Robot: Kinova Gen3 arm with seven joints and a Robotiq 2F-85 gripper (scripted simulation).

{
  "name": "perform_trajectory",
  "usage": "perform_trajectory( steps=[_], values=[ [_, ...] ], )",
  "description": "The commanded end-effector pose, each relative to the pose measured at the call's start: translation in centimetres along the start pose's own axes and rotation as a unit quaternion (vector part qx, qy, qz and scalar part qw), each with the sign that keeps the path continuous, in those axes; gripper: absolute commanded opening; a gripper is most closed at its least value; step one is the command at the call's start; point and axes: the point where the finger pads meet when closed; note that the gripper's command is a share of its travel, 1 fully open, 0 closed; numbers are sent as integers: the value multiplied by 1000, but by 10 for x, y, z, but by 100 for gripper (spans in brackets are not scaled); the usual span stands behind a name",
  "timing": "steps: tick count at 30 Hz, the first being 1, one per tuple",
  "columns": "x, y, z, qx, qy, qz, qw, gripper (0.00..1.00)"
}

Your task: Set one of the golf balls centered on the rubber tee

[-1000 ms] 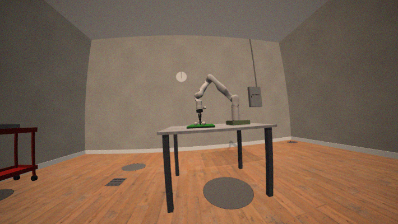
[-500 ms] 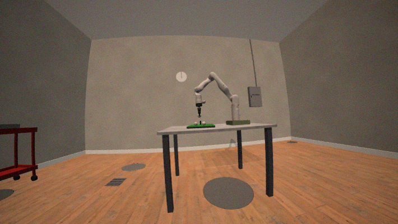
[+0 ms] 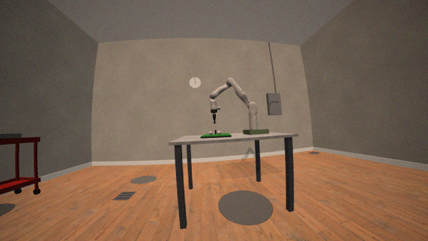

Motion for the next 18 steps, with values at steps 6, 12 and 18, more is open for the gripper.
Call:
perform_trajectory(
  steps=[6, 12, 18],
  values=[
    [-15, -27, -76, -4, 11, -5, 1000, 0],
    [-15, -16, -75, -2, 18, -6, 1000, 0],
    [-15, 11, -74, -1, 17, -6, 1000, 0]
  ],
)
Point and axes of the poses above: the point where the finger pads meet when closed, its own y axis out along the fingers, its own z axis across the jaws, x = y × z, and after that the axes turned 7 degrees about -y, right-handed
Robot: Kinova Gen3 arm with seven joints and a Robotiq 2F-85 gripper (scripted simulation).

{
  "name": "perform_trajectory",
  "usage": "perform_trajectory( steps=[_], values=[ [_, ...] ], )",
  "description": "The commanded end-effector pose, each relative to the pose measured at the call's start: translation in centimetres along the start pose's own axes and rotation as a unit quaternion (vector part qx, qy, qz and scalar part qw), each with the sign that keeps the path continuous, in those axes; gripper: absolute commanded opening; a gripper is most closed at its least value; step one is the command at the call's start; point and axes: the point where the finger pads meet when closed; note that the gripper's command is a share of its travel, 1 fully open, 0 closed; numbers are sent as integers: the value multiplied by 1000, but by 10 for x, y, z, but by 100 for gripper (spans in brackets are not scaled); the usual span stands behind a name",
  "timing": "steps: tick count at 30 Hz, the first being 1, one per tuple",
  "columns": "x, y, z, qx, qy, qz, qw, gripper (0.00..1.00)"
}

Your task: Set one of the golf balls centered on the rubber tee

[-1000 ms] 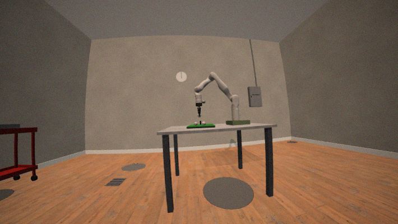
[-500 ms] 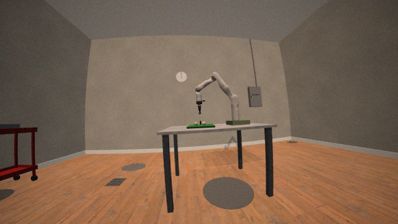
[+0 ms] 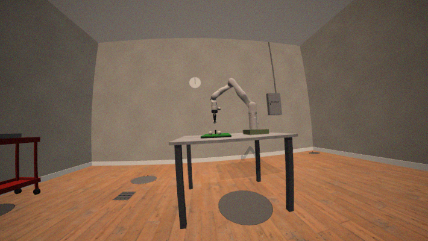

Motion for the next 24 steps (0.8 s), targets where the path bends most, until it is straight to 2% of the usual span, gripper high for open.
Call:
perform_trajectory(
  steps=[1, 5, 8, 24],
  values=[
    [-4, 25, -1, 1, 2, 5, 1000, 0],
    [-4, 51, -1, 1, 2, 5, 1000, 0],
    [-5, 63, -1, 1, 1, 5, 1000, 0],
    [-6, 76, -2, 0, 2, 8, 1000, 0]
  ],
)
Point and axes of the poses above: the point where the finger pads meet when closed, its own y axis out along the fingers, its own z axis across the jaws, x = y × z, and after that the axes turned 7 degrees about -y, right-handed
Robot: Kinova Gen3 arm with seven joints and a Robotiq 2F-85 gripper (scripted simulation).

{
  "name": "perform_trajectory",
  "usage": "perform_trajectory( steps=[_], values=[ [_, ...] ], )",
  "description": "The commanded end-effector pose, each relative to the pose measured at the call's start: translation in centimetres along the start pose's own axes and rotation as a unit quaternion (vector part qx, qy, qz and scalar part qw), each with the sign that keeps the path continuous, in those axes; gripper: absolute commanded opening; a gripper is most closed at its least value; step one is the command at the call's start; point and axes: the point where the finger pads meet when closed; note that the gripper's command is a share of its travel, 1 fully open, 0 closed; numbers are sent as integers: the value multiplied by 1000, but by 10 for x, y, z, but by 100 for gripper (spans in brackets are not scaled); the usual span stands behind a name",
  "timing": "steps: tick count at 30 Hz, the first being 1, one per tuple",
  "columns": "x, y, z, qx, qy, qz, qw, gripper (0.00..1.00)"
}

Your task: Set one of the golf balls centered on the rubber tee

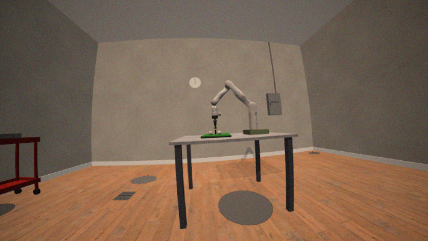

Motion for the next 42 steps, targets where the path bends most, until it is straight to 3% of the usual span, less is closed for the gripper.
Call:
perform_trajectory(
  steps=[1, 22, 23, 42],
  values=[
    [-2, 8, 0, -2, 1, 2, 1000, 0],
    [-2, 13, -1, -3, 1, 5, 1000, 0],
    [-2, 13, -1, -3, 1, 5, 1000, 100],
    [-2, 13, -1, -3, 1, 5, 1000, 100]
  ],
)
Point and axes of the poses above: the point where the finger pads meet when closed, its own y axis out along the fingers, its own z axis across the jaws, x = y × z, and after that the axes turned 7 degrees about -y, right-handed
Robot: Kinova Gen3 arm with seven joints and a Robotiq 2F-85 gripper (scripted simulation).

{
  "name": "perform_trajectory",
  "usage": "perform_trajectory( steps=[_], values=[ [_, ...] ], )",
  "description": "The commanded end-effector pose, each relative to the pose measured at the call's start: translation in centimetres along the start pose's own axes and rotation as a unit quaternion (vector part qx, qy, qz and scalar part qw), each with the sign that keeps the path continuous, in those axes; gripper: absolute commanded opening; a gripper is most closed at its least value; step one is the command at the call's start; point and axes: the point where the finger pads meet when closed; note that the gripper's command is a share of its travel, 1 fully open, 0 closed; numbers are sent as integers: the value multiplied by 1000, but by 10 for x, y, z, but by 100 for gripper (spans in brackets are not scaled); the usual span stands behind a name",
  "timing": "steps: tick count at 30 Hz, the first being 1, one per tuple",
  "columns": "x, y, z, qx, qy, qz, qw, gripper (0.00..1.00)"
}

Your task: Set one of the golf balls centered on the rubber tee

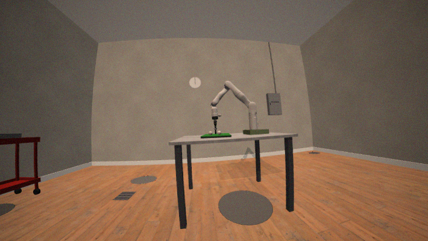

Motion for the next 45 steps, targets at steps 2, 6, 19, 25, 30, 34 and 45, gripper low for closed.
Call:
perform_trajectory(
  steps=[2, 6, 19, 25, 30, 34, 45],
  values=[
    [-1, 1, 0, -1, 1, 0, 1000, 100],
    [-1, 1, 0, -1, 1, 0, 1000, 100],
    [3, -6, -1, -2, 2, -4, 1000, 100],
    [3, -39, -1, -2, 2, -5, 1000, 100],
    [3, -67, -1, -3, 3, -5, 1000, 100],
    [3, -85, -1, -3, 3, -5, 1000, 100],
    [1, -99, -1, -1, 2, -2, 1000, 100]
  ],
)
Point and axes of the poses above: the point where the finger pads meet when closed, its own y axis out along the fingers, its own z axis across the jaws, x = y × z, and after that the axes turned 7 degrees about -y, right-handed
